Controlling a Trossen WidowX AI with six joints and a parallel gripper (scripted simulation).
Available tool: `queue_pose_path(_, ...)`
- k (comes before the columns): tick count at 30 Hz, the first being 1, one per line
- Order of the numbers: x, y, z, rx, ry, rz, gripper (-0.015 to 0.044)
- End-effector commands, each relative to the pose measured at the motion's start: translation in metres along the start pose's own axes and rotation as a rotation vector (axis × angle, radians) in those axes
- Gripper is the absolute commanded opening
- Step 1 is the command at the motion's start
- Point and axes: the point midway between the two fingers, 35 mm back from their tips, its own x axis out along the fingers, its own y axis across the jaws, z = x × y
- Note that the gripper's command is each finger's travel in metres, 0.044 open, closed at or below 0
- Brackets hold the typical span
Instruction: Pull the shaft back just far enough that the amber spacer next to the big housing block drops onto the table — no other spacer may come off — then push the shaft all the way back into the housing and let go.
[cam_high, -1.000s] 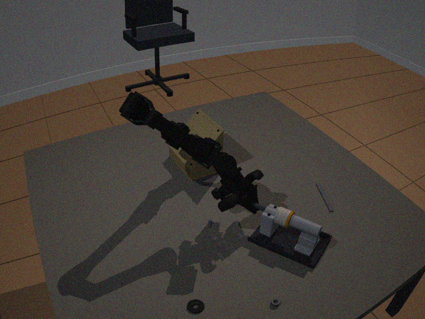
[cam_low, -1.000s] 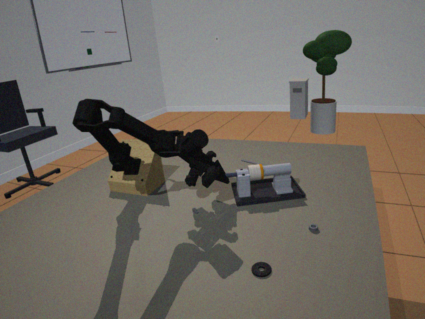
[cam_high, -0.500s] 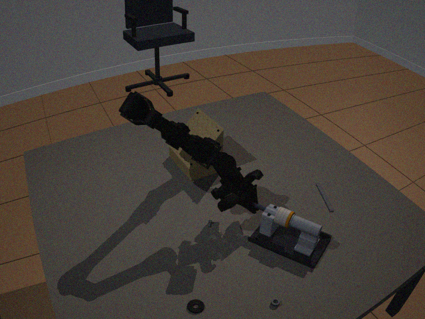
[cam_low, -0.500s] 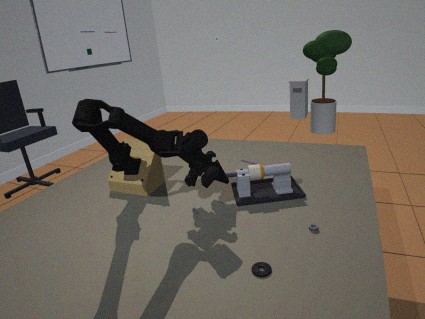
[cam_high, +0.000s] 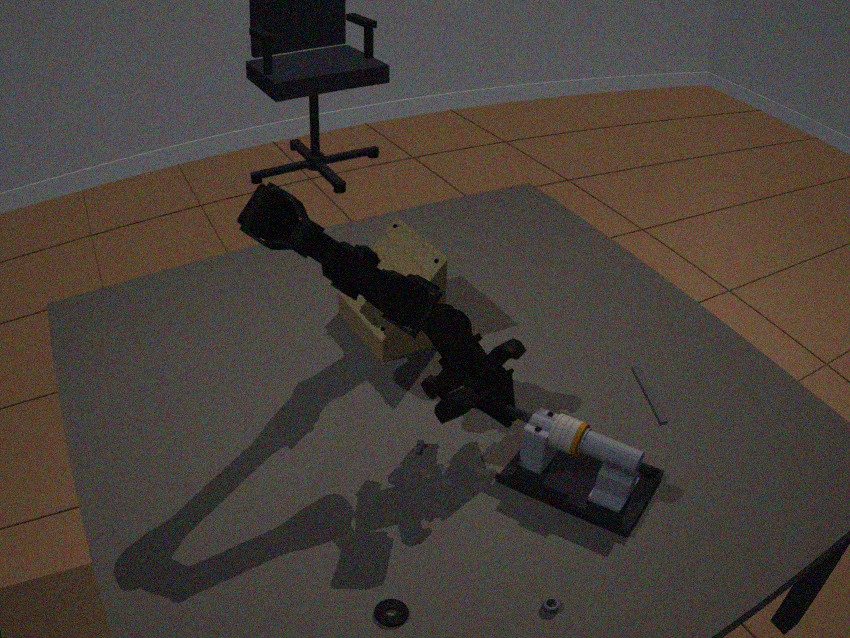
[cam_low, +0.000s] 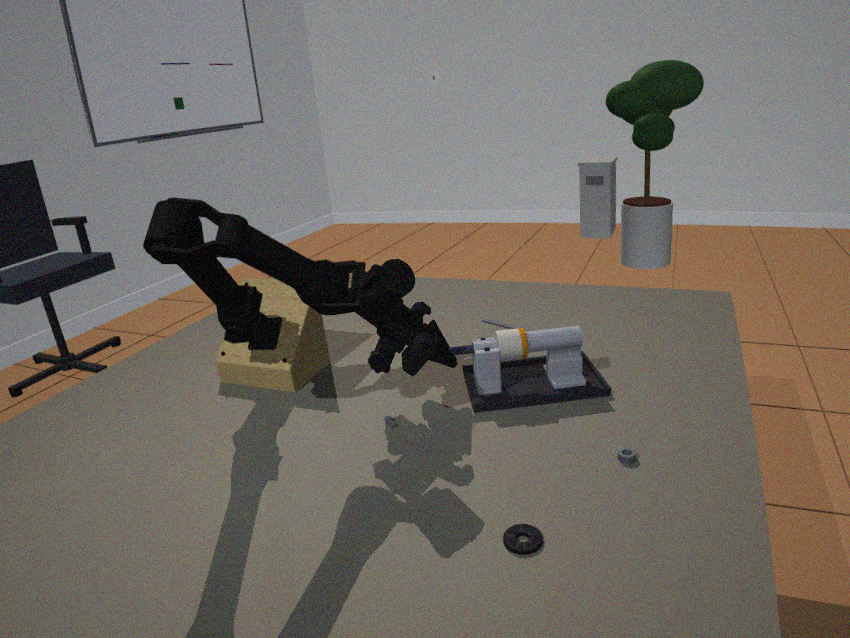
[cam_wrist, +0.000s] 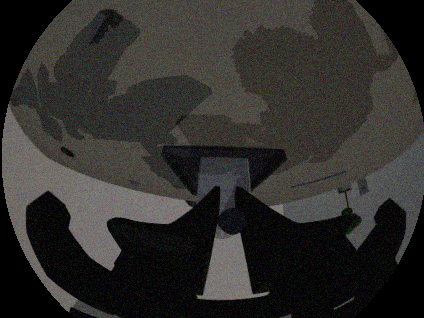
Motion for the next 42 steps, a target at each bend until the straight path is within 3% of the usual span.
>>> queue_pose_path(1,-0.0008,0.0006,0.0007,-0.006,-0.002,0.002,0.0)
queue_pose_path(42,-0.0033,0.0006,0.0032,-0.006,-0.002,0.002,0.0)
